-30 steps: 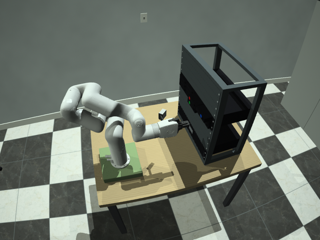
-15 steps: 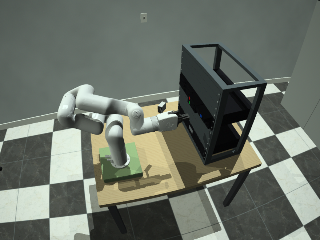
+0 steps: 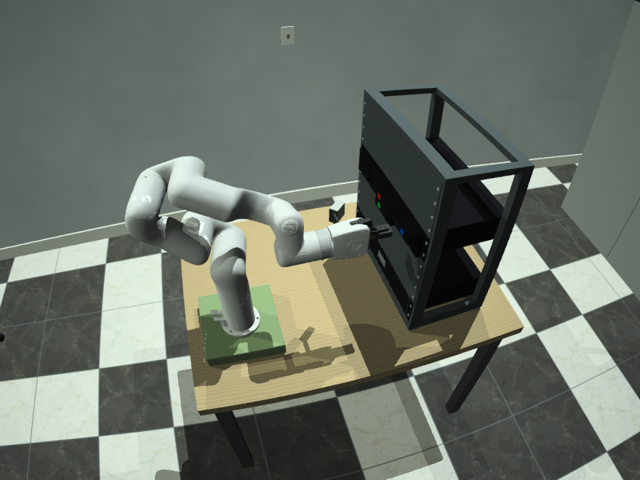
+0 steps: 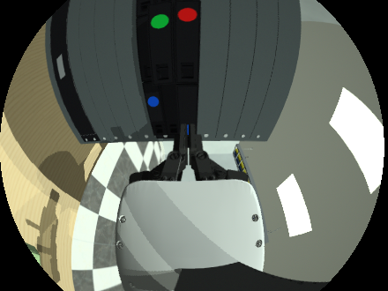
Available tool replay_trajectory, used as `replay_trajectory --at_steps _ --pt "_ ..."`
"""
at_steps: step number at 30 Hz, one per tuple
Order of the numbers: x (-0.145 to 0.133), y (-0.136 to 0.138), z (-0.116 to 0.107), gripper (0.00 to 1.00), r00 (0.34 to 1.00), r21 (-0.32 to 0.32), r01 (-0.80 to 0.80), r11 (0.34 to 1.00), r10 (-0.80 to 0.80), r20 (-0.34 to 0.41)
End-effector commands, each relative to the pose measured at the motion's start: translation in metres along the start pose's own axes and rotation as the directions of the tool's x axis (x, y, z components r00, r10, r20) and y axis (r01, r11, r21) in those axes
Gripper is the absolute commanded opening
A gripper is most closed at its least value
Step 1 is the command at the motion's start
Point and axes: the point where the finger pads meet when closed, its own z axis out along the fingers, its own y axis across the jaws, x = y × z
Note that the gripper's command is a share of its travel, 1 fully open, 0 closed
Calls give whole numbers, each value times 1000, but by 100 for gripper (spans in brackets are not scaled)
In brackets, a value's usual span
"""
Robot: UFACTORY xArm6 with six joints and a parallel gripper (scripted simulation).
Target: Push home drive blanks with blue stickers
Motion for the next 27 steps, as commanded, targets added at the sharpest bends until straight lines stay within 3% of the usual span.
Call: replay_trajectory --at_steps 1,27 --pt "0 2 15 0 1000 -6 1 1000 -1 2" --pt "-1 1 21 0 1000 -6 1 1000 -1 2"
